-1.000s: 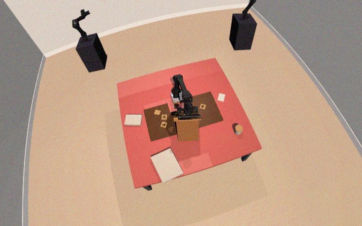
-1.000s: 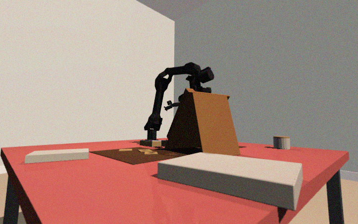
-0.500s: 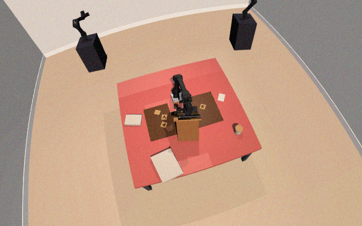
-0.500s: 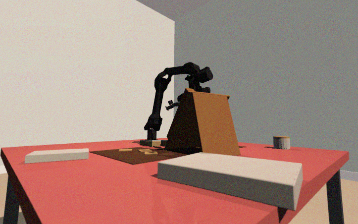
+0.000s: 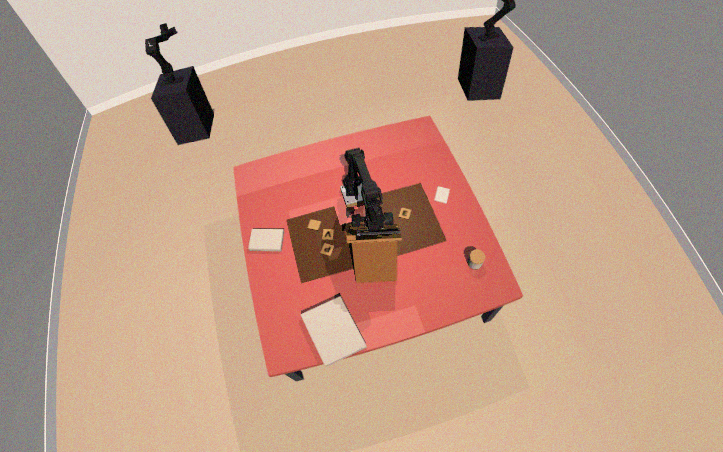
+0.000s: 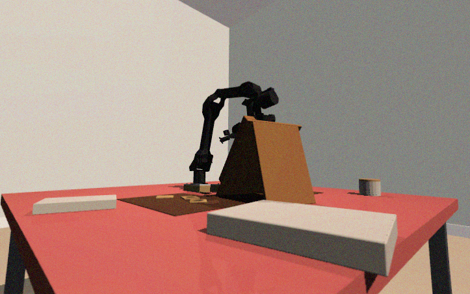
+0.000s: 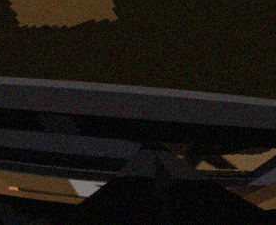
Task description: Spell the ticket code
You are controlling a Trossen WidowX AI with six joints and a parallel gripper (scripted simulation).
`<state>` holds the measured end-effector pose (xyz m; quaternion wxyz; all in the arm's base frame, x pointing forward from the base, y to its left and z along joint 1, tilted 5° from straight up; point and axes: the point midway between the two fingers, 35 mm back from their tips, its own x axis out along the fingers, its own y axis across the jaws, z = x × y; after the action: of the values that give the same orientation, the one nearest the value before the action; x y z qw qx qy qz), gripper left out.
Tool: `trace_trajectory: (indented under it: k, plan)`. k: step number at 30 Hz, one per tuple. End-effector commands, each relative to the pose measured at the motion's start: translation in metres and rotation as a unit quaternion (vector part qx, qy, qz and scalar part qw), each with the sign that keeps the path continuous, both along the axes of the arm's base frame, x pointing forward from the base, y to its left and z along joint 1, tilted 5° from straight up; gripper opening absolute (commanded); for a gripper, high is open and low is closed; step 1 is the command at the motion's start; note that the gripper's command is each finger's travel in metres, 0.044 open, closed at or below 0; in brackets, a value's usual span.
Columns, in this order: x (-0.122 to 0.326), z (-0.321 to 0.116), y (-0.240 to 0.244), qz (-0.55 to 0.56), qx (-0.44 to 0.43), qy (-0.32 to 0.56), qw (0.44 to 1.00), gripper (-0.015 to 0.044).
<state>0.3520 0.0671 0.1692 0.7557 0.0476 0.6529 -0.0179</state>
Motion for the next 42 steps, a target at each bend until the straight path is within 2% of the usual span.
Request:
trace_trajectory:
  k: [1,35,37,42]
  plan:
    - [-0.001,-0.003,-0.002,0.0,-0.001,0.003,1.0,0.0]
    - [-0.022,0.02,0.0,0.0,-0.001,0.004,1.0,0.0]
    - [-0.022,0.025,0.001,0.033,0.002,-0.006,0.999,0.0053]
    - [-0.042,0.067,0.004,0.257,-0.007,-0.089,0.962,0.0184]
